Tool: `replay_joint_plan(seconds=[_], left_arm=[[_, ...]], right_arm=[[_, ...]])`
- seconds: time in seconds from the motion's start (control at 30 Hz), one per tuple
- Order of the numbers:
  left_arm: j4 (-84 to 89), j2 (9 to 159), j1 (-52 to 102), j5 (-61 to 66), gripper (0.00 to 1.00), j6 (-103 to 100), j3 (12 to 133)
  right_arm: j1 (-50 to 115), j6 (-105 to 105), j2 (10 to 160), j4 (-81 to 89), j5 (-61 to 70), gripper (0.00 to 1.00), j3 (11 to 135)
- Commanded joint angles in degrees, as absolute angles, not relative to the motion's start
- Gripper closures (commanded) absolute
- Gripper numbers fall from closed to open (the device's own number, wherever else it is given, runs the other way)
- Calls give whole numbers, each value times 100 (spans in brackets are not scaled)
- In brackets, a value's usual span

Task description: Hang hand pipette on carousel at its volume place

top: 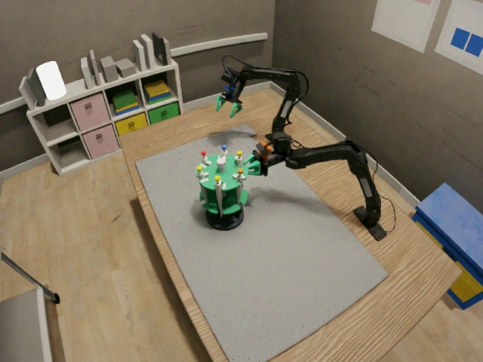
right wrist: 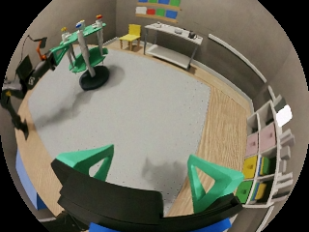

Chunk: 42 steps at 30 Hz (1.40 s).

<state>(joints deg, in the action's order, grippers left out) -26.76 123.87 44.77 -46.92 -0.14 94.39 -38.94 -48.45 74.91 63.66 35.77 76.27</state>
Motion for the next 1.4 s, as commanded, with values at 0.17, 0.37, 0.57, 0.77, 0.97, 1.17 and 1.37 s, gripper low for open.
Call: replay_joint_plan(seconds=[0.17, 0.37, 0.57, 0.77, 0.97, 1.17, 1.37], left_arm=[[-2850, 12135, 4405, -4818, 88, 30, 9684], [-2850, 12135, 4405, -4818, 88, 31, 9684], [-2850, 12135, 4405, -4818, 88, 31, 9684], [-2850, 12135, 4405, -4818, 88, 31, 9684], [-2597, 12551, 4613, -5284, 88, 32, 10013], [-2333, 12911, 4740, -6073, 88, 47, 10714], [-2433, 12774, 4631, -6107, 88, 17, 10730]], right_arm=[[-3958, -4905, 7547, 6314, 3711, 0, 7685], [-3958, -4905, 7547, 6314, 3711, 0, 7685], [-3958, -4905, 7547, 6314, 3711, 0, 7685], [-3958, -4905, 7547, 6314, 3711, 0, 7685], [-3958, -4905, 7547, 6314, 3711, 0, 7685], [-3958, -4905, 7547, 6314, 3711, 0, 7685], [-3958, -4905, 7547, 6314, 3711, 0, 7685]])
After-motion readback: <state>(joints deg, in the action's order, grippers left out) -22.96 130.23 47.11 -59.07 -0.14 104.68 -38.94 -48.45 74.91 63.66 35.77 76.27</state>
